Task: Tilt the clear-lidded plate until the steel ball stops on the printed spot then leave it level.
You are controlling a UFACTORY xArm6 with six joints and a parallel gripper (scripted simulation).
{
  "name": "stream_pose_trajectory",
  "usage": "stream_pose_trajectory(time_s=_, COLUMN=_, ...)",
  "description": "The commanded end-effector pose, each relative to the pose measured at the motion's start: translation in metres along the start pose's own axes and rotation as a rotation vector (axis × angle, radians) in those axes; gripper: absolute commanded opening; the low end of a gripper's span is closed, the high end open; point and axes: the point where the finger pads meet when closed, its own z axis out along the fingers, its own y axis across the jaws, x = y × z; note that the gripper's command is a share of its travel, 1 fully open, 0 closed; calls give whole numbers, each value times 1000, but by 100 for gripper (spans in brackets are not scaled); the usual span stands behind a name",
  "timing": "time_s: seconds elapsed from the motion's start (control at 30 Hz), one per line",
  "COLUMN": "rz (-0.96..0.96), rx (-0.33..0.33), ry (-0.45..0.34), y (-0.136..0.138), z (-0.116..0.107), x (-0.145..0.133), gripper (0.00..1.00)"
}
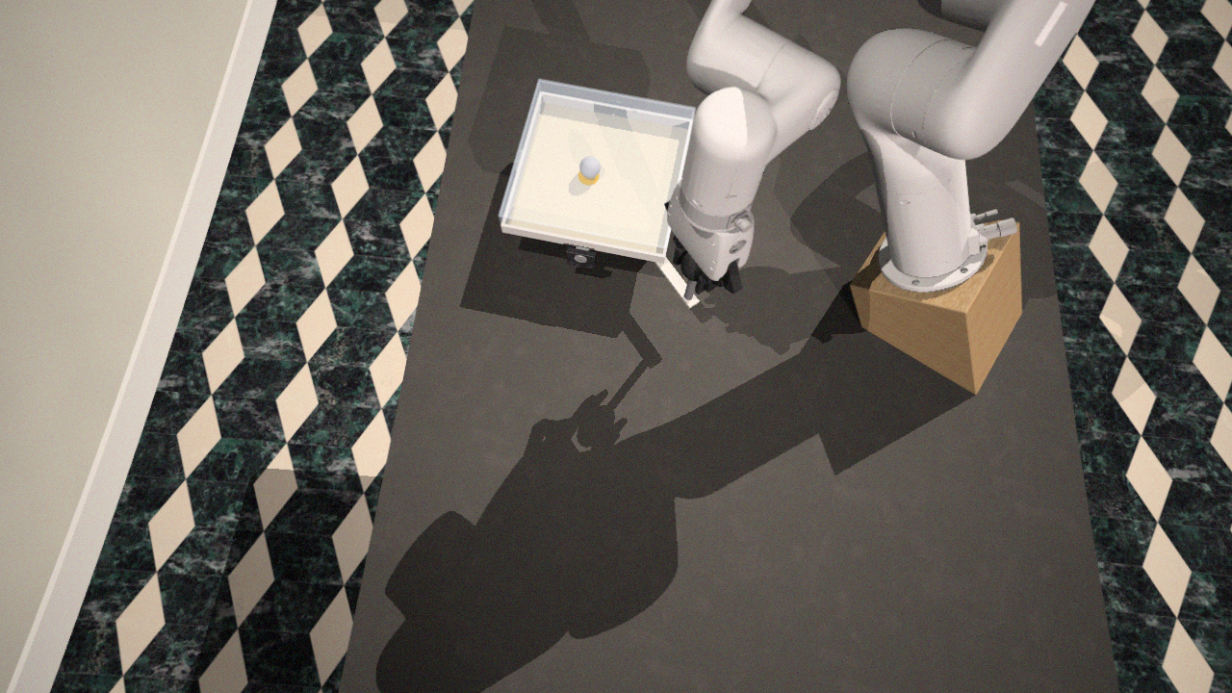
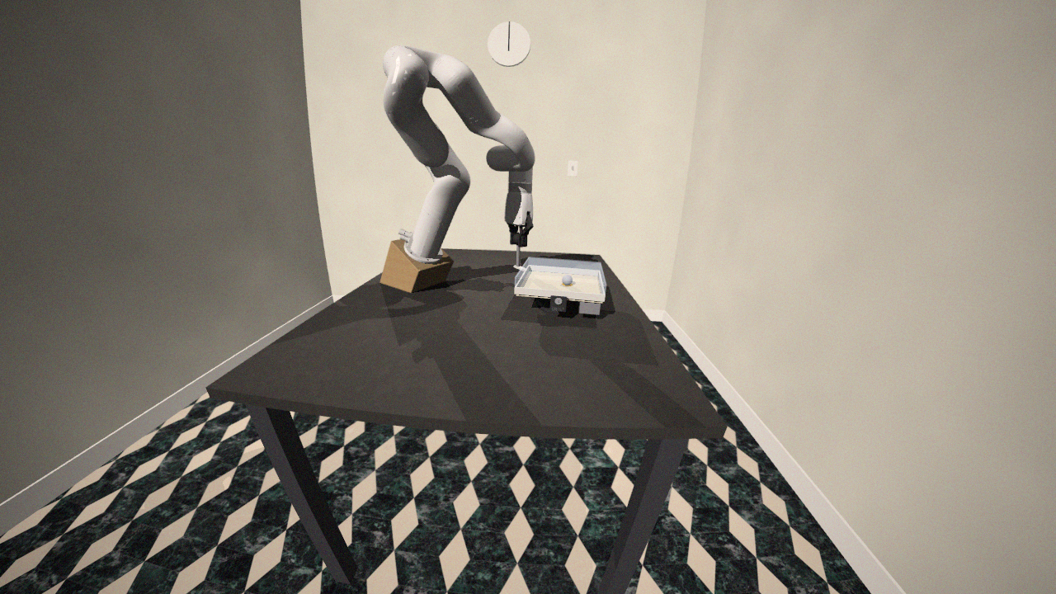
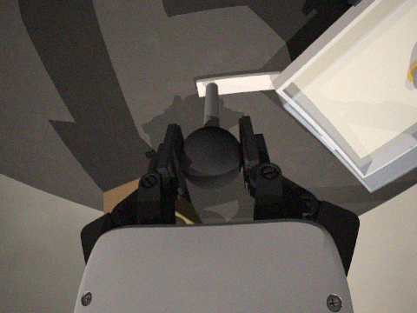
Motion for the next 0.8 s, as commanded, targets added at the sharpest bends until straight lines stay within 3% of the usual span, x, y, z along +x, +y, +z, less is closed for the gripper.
stream_pose_trajectory(time_s=0.0, rz=1, rx=0, ry=2, y=0, z=0, x=1, gripper=0)
stream_pose_trajectory(time_s=0.77, rz=1, rx=0, ry=2, y=1, z=-1, x=0, gripper=0)
